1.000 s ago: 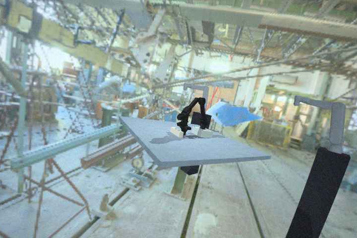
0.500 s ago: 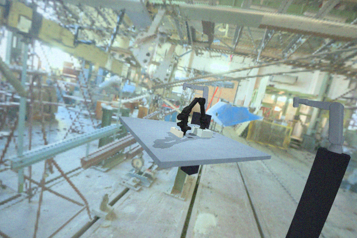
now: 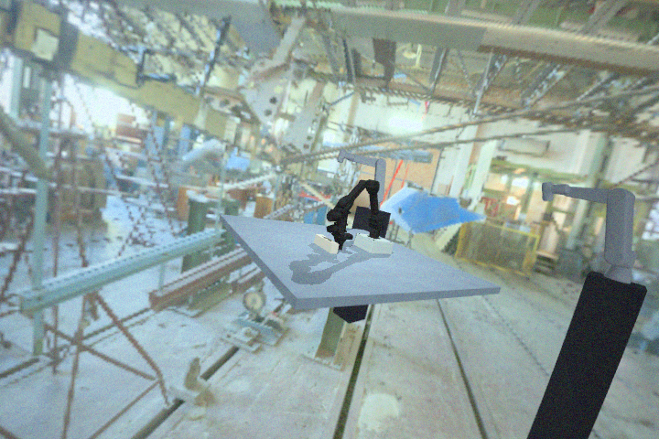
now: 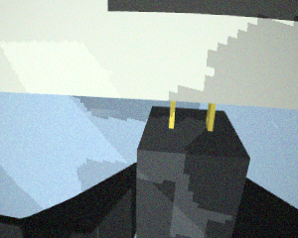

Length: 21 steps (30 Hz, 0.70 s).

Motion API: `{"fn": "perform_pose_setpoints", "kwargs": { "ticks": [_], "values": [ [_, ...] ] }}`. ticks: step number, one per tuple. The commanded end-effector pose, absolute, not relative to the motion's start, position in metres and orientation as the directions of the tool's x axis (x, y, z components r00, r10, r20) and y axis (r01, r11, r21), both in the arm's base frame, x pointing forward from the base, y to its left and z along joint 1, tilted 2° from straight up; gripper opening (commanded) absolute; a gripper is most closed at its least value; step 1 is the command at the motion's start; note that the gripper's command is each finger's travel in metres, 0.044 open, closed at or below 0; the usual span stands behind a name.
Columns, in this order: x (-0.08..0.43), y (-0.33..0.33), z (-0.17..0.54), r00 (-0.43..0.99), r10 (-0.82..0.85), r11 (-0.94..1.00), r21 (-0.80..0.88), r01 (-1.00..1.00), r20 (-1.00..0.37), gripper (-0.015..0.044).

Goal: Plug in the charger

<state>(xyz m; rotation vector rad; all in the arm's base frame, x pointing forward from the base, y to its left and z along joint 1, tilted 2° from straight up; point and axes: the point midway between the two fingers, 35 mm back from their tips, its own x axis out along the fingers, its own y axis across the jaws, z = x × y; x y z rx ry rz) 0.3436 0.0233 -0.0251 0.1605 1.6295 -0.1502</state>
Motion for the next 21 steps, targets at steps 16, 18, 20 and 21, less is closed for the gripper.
{"fn": "perform_pose_setpoints", "kwargs": {
  "ticks": [16,18,20,21],
  "values": [
    [0.3472,0.0231,-0.0244,-0.063,0.015,0.981,0.003,0.193,-0.998,0.0],
    [0.3473,0.0232,-0.0241,-0.063,0.015,0.981,0.003,0.193,-0.998,0.0],
    [0.3474,0.0232,-0.0239,-0.063,0.015,0.981,0.003,0.193,-0.998,0.0],
    [0.3474,0.0233,-0.0237,-0.063,0.015,0.981,0.003,0.193,-0.998,0.0]
  ]
}}
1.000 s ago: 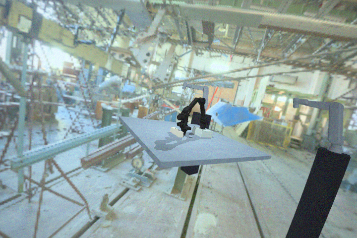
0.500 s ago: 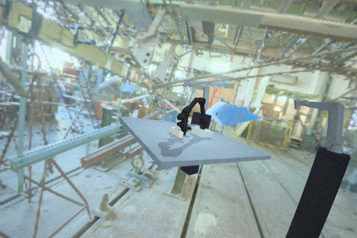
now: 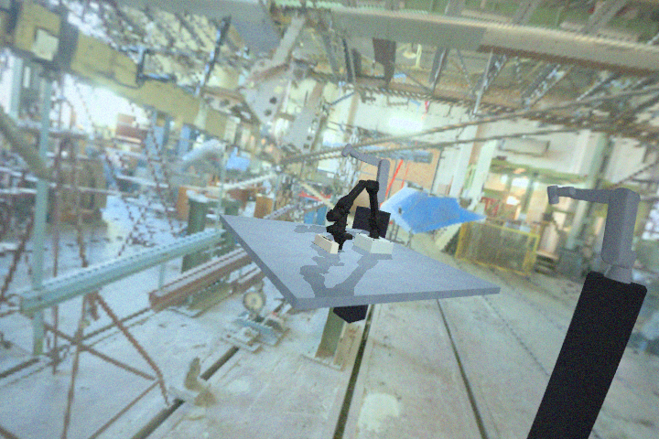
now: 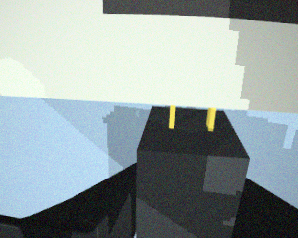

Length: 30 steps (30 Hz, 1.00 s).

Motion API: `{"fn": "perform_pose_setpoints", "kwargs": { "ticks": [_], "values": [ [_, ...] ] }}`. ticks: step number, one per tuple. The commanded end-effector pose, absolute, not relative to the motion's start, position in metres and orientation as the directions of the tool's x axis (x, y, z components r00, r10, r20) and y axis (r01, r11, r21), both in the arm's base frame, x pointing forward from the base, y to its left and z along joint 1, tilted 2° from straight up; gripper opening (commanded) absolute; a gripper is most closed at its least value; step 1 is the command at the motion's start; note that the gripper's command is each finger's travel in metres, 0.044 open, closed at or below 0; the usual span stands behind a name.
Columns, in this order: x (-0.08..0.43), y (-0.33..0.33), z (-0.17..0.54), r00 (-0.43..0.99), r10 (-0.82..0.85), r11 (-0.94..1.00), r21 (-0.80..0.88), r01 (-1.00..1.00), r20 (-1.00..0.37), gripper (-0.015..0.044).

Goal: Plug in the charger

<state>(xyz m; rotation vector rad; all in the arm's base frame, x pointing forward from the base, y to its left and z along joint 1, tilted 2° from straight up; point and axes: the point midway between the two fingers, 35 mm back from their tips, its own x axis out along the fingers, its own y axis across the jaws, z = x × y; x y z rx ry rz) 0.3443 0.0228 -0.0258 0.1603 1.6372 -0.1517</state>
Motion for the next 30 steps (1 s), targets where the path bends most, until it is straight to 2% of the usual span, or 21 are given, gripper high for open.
{"fn": "perform_pose_setpoints", "kwargs": {
  "ticks": [1,30],
  "values": [
    [0.3475,0.0233,-0.0236,-0.063,0.015,0.981,0.003,0.193,-0.998,0.0],
    [0.3507,0.0229,-0.0231,-0.062,0.015,0.981,0.003,0.193,-0.998,0.0]
  ]
}}
